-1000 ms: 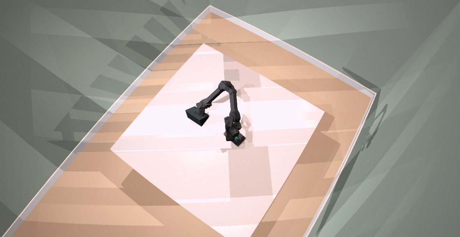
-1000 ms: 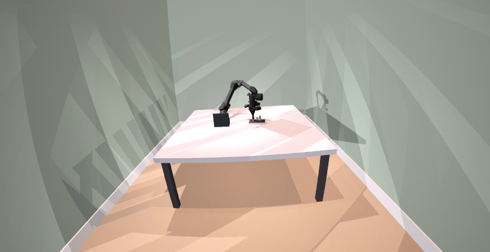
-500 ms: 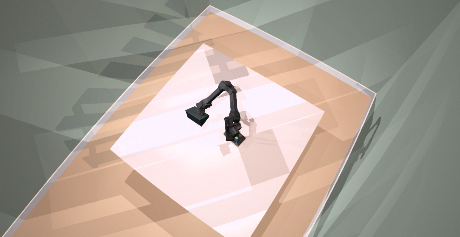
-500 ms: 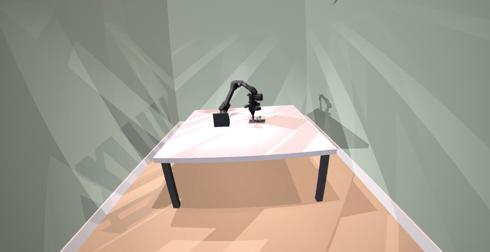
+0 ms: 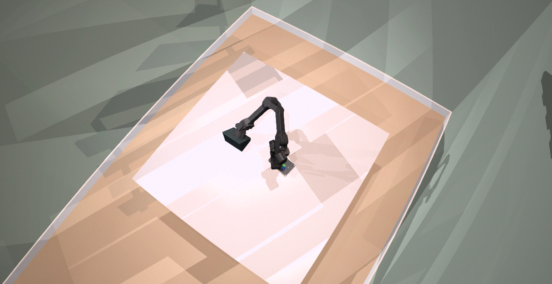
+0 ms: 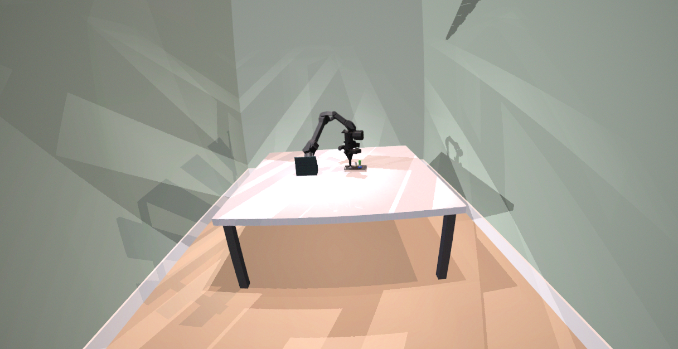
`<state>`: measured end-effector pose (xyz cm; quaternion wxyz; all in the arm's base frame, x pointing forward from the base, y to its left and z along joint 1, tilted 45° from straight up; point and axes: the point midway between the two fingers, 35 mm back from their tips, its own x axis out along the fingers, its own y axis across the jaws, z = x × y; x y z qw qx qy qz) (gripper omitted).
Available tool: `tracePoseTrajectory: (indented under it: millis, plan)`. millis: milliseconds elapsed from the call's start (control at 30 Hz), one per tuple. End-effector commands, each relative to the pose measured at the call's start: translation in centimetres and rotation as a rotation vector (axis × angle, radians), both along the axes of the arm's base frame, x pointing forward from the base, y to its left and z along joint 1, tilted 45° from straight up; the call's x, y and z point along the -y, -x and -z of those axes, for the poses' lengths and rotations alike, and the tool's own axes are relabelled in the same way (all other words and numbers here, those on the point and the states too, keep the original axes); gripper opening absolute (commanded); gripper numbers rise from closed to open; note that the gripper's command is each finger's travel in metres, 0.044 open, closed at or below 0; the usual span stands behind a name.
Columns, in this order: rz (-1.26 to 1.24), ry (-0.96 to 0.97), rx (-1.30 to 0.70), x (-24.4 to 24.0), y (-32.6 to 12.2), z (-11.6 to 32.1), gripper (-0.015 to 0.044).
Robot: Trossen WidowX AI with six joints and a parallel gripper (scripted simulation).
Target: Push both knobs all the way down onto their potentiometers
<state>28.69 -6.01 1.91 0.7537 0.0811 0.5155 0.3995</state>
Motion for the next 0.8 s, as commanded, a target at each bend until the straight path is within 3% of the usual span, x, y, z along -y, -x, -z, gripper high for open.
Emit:
tracePoseTrajectory:
  millis: [0, 767]
  plan:
    - [-0.016, -0.001, 0.002, -0.65, -0.21, 0.5, 0.0]
    - [-0.016, -0.001, 0.002, -0.88, -0.26, 0.74, 0.0]
